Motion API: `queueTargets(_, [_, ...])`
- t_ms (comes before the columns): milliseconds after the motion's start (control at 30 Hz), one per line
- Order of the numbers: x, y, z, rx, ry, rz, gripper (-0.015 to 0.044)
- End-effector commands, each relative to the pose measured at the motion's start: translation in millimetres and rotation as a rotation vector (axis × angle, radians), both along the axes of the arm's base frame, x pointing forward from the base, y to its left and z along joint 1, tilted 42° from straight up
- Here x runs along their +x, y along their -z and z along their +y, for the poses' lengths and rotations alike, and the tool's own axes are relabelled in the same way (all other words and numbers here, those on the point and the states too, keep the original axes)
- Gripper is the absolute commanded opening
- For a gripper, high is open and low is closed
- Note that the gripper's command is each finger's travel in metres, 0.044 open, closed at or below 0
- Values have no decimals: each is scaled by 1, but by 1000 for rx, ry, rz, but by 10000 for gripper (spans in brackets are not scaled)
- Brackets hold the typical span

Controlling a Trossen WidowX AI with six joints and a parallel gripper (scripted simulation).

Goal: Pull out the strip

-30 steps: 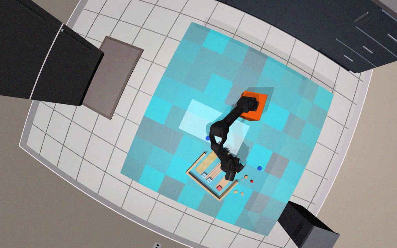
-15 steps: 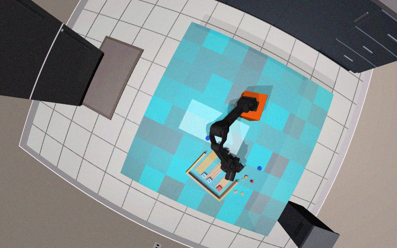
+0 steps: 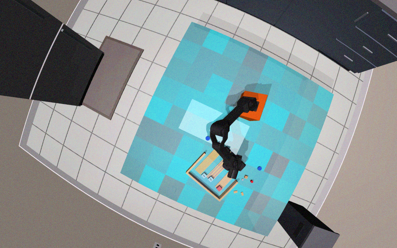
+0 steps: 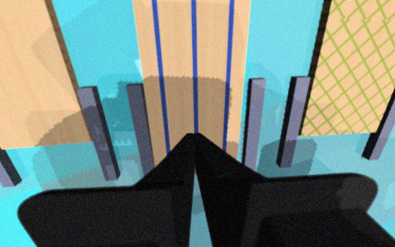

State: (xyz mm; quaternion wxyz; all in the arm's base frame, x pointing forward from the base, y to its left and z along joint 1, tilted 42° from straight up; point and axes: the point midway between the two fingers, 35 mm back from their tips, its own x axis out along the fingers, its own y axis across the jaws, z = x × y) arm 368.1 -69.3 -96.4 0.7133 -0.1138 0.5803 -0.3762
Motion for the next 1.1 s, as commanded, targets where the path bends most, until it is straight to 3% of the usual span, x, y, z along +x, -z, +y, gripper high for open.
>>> queueTargets(0, [-14,7,0,5,9,23,0])
queueTargets(1067, [-56,21,11,5,9,25,0])
